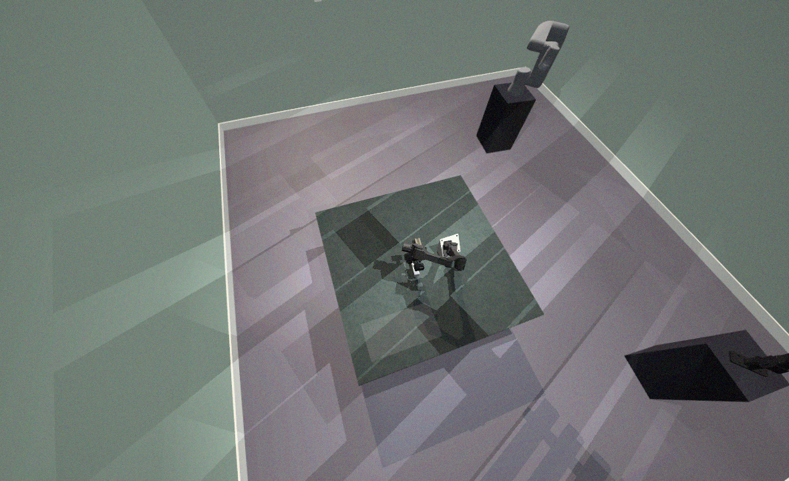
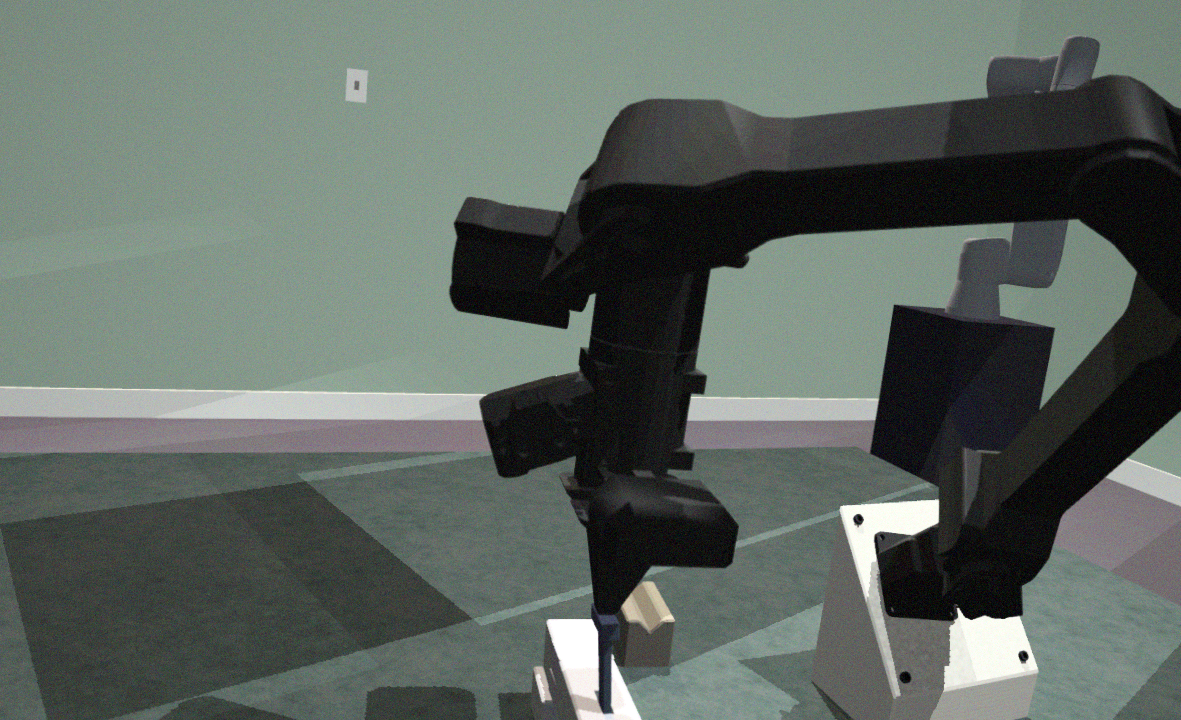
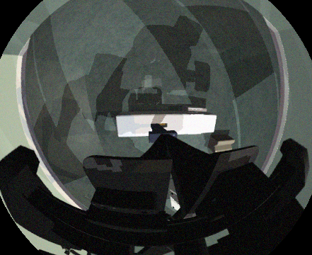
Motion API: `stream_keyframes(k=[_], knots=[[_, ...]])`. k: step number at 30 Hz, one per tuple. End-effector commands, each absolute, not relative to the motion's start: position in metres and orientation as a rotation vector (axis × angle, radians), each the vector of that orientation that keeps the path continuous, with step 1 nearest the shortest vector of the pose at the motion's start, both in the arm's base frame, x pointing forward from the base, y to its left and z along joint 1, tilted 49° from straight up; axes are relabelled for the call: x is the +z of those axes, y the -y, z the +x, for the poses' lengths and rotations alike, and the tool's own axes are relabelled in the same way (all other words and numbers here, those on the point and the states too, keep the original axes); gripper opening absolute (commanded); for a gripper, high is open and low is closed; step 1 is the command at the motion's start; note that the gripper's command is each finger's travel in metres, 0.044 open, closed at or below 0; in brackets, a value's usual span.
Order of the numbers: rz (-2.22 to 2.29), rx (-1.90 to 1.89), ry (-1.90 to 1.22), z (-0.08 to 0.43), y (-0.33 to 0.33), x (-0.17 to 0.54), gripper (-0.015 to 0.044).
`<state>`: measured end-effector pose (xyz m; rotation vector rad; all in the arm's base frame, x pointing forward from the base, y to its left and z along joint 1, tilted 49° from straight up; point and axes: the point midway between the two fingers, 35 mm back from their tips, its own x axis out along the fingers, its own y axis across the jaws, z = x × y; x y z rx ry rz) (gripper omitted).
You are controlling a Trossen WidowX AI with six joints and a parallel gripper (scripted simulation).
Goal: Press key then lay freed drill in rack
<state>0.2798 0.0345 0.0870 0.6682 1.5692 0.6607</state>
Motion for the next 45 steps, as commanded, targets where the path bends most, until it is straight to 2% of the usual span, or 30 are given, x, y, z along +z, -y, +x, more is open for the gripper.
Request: stream_keyframes(k=[1,45], knots=[[0.671,0.678,-1.596,0.273,-0.044,0.082,0.0000],[0.671,0.678,-1.596,0.269,-0.056,0.075,0.0000]])
